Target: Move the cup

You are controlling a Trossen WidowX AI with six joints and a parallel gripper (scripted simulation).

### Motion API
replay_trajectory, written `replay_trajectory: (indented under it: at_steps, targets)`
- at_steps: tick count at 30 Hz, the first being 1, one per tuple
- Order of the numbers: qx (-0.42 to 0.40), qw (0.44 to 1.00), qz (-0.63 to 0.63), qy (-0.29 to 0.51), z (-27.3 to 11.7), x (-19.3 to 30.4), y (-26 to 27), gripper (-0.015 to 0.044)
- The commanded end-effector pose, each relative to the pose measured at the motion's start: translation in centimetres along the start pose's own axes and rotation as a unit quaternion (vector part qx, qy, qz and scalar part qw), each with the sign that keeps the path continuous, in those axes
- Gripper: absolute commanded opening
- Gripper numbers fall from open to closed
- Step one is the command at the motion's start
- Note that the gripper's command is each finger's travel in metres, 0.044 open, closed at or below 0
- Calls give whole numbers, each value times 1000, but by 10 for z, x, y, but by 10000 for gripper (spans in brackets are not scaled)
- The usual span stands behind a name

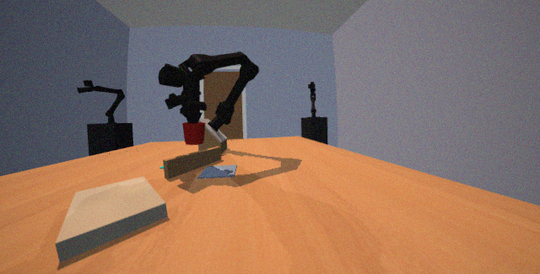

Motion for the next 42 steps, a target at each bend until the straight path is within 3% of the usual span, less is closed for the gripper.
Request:
replay_trajectory:
  at_steps: [1,30,42]
  targets:
    - [1,1000,1,0,0,-5,-12,0]
    - [3,1000,1,-1,-2,-33,-83,0]
    - [3,1000,1,-1,12,-34,-84,0]
Point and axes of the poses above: the point midway between the two fingers, 35 mm back from their tips, its own z axis out along the fingers, its own y axis across the jaws, x = y × z, the point moved 9 cm from there along -z, back along the fingers, and after that the axes turned 6 degrees about -z, right-handed, at the moved point
